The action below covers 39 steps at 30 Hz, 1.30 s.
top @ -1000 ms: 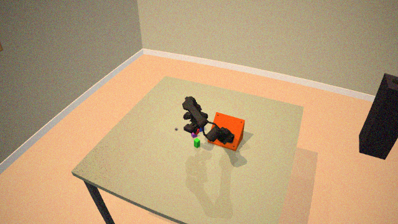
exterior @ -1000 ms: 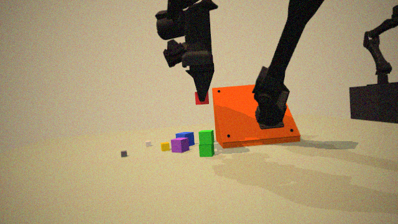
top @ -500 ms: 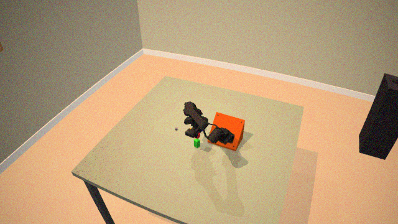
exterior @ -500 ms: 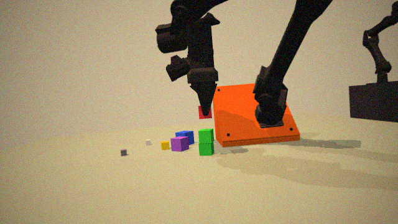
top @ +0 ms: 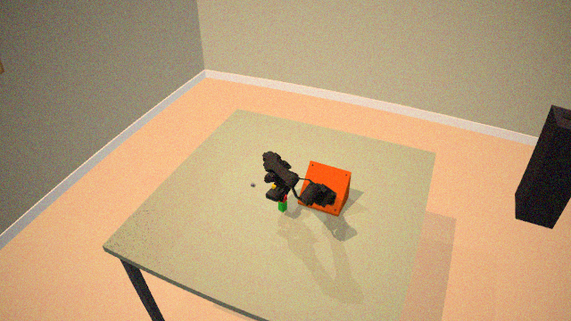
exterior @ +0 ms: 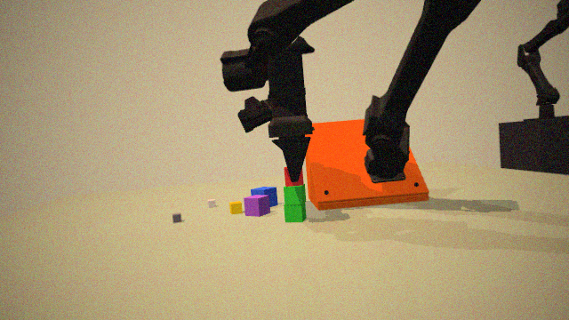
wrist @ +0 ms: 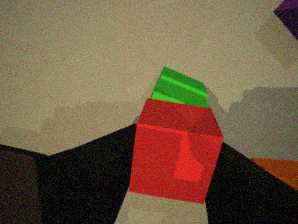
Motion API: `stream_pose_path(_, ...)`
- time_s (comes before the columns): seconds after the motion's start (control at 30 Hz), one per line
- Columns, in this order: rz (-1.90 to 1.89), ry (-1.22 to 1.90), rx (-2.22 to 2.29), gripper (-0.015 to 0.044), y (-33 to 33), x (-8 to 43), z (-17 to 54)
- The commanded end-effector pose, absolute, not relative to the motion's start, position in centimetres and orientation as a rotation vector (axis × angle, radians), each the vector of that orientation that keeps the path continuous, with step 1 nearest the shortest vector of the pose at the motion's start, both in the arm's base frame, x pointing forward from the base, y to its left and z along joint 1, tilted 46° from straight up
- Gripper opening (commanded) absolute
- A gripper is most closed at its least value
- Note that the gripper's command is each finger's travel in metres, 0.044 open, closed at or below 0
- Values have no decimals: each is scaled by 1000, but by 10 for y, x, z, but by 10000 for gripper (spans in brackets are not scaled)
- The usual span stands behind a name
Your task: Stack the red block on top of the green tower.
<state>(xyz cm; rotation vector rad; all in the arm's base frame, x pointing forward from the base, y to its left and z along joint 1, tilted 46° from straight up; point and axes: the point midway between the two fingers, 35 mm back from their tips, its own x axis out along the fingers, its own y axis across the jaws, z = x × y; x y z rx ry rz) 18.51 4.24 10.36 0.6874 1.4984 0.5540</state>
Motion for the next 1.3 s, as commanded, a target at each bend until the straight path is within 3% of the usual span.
stream_pose_path(0.0, 553, 1496, 693, 0, 43, 186, 103)
stream_pose_path(0.6, 553, 1496, 693, 0, 42, 186, 104)
stream_pose_path(1.13, 553, 1498, 688, 420, 43, 185, 103)
stream_pose_path(1.27, 553, 1498, 688, 440, 43, 185, 103)
